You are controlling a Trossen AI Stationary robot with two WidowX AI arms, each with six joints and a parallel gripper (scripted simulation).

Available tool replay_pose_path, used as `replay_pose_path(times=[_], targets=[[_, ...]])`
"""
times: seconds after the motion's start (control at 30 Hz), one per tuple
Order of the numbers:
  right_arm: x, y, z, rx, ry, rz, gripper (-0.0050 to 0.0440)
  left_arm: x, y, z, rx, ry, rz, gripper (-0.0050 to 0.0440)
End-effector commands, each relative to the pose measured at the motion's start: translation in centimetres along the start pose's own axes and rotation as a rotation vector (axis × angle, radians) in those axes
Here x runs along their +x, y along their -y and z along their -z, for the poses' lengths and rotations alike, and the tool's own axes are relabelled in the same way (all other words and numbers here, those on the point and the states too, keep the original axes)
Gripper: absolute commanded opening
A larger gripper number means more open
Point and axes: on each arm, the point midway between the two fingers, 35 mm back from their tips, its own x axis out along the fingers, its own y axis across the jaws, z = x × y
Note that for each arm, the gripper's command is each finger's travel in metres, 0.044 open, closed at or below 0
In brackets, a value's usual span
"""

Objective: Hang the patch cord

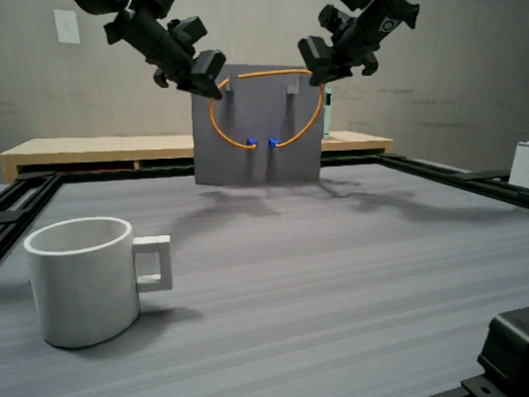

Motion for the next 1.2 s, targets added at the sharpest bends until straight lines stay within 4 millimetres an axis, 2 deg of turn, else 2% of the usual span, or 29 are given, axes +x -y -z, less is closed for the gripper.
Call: replay_pose_path(times=[0.0,0.23,1.17], targets=[[-1.10,0.21,-1.70,0.038,0.024,-0.019,0.0025,-0.69,-0.06,-1.27,0.007,0.033,-0.004,0.0040],[-0.84,-0.04,-1.39,0.030,0.019,-0.018,0.0025,-0.69,-0.06,-1.27,0.007,0.033,-0.004,0.0025],[-0.87,0.28,-1.47,0.023,0.015,-0.029,0.0025,-0.69,-0.06,-1.27,0.007,0.033,-0.004,0.0025]])
